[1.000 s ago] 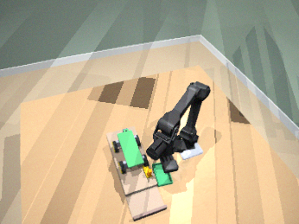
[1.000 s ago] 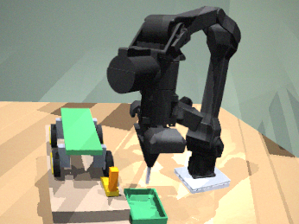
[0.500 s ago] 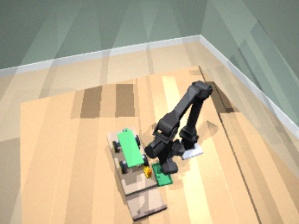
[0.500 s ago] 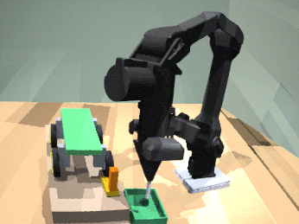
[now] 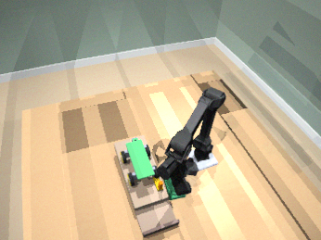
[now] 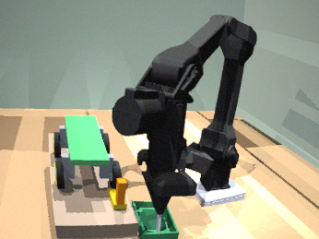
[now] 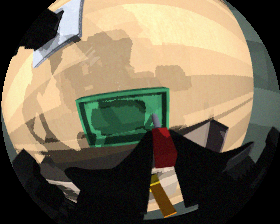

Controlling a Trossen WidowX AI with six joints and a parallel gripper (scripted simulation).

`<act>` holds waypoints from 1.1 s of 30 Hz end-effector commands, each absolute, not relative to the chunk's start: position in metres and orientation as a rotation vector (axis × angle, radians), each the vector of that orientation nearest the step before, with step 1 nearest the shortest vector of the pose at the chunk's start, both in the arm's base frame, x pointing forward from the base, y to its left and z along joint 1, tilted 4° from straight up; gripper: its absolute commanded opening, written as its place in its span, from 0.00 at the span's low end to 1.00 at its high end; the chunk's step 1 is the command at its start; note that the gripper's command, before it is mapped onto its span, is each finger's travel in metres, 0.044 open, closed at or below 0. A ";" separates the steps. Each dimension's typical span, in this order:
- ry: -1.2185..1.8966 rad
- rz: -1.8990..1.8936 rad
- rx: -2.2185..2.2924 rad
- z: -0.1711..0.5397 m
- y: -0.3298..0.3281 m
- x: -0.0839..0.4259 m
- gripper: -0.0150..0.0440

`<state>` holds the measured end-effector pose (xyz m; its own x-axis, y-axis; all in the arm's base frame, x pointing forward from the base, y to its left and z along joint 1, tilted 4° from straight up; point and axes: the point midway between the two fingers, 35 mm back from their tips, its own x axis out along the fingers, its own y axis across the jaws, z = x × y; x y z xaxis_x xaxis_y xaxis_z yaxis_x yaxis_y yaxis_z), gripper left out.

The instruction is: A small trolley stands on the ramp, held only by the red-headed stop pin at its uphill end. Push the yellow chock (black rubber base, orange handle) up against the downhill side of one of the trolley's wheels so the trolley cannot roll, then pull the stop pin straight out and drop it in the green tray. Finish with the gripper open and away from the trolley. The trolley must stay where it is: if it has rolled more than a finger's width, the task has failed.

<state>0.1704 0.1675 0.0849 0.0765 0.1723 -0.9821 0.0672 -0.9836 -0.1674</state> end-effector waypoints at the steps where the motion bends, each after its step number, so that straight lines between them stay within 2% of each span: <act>1: -0.250 2.070 -2.240 0.082 0.168 0.170 0.34; 6: -0.250 2.070 -2.240 0.082 0.165 0.170 0.57; 7: -0.250 2.070 -2.241 0.082 0.165 0.170 0.58; 33: -0.249 2.070 -2.242 0.077 0.150 0.174 0.58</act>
<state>0.1744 0.1519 0.0793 0.0773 0.1698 -0.9824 0.0625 -0.9843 -0.1652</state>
